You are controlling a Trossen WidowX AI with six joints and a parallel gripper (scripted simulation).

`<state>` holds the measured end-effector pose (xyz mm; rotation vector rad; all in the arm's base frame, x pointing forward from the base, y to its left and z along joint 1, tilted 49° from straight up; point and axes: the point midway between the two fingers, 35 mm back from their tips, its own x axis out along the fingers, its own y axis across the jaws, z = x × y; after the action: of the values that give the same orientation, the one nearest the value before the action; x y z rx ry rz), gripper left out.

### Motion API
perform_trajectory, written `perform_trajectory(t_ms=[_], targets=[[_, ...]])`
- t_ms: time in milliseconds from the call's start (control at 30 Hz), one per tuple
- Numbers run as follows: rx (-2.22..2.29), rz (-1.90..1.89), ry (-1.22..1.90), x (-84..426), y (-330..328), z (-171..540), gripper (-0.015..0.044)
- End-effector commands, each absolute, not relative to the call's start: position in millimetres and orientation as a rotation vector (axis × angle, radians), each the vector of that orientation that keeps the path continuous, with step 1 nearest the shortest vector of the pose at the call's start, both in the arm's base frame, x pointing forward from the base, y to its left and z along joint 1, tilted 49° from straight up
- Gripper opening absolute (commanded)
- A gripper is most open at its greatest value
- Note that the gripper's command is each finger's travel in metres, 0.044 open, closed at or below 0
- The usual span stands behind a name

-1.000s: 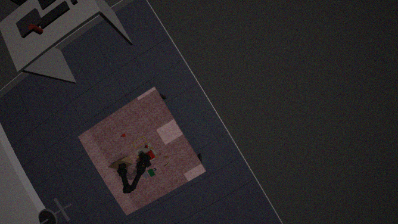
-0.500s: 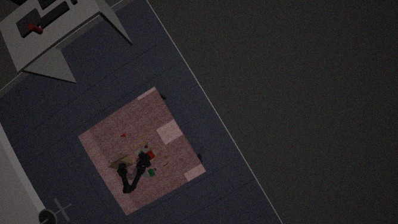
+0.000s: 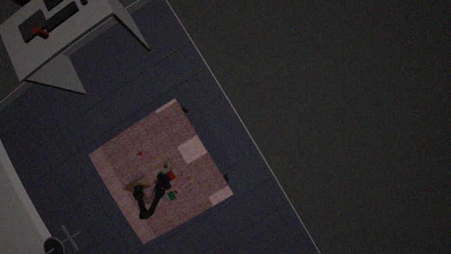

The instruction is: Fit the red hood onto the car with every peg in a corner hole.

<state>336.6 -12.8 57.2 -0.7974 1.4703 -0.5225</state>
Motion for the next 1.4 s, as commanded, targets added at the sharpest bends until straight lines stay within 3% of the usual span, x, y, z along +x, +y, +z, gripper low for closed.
perform_trajectory(t_ms=[0,1367], targets=[[-0.805,-0.523,1.467,337.5,-13.6,57.2,0.0],[-0.804,-0.523,1.467,338.6,-19.9,51.7,0.0]])
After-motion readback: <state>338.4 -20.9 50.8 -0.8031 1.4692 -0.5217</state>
